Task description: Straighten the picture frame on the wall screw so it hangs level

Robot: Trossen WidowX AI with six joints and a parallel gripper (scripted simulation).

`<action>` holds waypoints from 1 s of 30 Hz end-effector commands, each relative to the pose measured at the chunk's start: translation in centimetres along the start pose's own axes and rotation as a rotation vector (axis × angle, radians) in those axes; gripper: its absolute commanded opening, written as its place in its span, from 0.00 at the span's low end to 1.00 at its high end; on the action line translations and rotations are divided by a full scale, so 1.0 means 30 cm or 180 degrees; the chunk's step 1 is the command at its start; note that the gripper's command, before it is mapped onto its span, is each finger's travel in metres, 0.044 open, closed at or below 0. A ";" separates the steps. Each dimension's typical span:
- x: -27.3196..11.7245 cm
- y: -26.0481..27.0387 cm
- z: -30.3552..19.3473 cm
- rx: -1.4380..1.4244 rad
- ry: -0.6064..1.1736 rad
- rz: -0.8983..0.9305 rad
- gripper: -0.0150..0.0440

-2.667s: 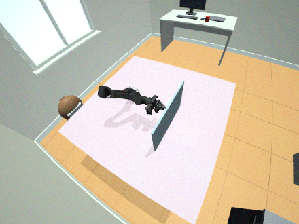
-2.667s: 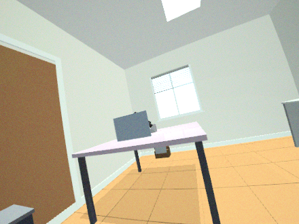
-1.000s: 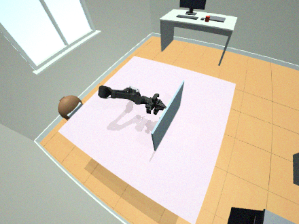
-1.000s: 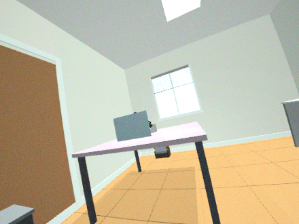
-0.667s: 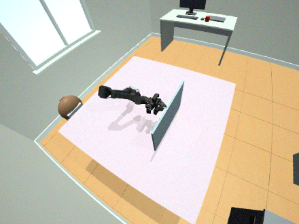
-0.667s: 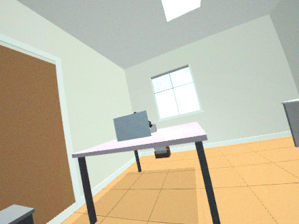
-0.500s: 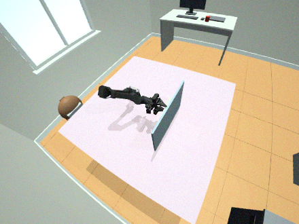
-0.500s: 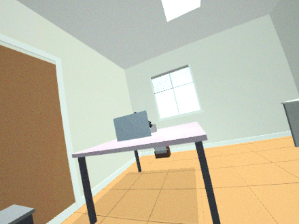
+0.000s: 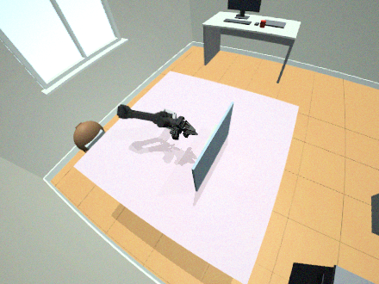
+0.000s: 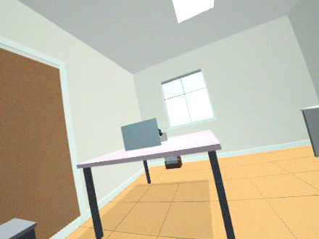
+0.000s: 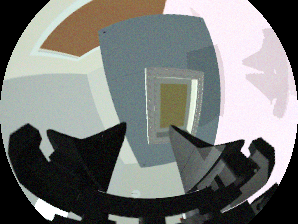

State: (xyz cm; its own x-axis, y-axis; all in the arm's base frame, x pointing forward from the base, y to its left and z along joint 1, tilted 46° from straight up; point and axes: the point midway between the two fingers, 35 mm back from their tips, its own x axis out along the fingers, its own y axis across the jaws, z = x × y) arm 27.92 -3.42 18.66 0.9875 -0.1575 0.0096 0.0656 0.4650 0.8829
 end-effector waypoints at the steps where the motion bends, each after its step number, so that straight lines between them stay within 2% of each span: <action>1: -0.043 -0.028 -0.012 0.0172 0.0009 -0.0034 0.69; 5: -0.029 0.026 -0.016 0.0181 0.0007 -0.0013 0.69; 11: -0.094 0.156 -0.037 0.0543 0.0011 -0.0045 0.69; 30: -0.097 0.159 -0.037 0.0554 0.0011 -0.0046 0.69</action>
State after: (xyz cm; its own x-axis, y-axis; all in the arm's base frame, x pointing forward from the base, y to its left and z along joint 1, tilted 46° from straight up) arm 25.54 0.30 22.32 0.9880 -0.1543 -0.0038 0.0518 0.3082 0.9499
